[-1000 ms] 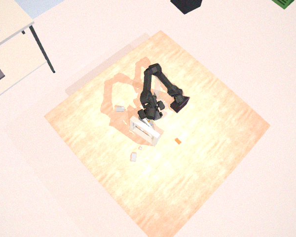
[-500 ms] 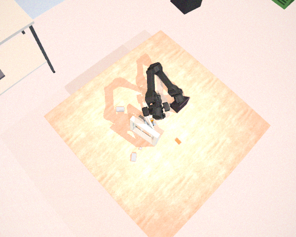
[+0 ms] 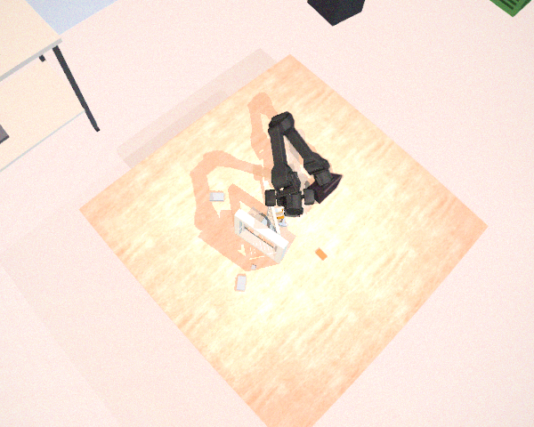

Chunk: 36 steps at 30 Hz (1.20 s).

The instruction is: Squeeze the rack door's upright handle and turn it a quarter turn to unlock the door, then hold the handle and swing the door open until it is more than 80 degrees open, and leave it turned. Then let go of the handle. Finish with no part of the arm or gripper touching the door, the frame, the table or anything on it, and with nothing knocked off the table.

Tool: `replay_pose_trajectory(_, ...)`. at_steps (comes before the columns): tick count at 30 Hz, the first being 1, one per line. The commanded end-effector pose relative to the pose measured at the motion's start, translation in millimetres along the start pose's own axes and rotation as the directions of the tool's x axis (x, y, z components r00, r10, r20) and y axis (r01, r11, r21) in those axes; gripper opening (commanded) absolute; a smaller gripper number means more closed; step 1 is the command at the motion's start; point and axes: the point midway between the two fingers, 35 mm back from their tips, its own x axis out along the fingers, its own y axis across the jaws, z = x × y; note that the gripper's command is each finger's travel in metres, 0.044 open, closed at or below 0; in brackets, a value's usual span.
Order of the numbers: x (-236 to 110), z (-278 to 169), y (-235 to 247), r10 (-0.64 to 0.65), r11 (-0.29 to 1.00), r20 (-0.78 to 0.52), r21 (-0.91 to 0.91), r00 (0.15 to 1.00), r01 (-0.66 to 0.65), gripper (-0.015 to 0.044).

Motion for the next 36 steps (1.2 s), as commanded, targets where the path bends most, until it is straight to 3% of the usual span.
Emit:
replay_pose_trajectory(1,0,3,8,-0.001,0.997,0.004,0.072,1.000,0.000,0.0012)
replay_pose_trajectory(36,0,42,77,0.002,0.824,0.007,0.567,1.000,-0.005,0.0012)
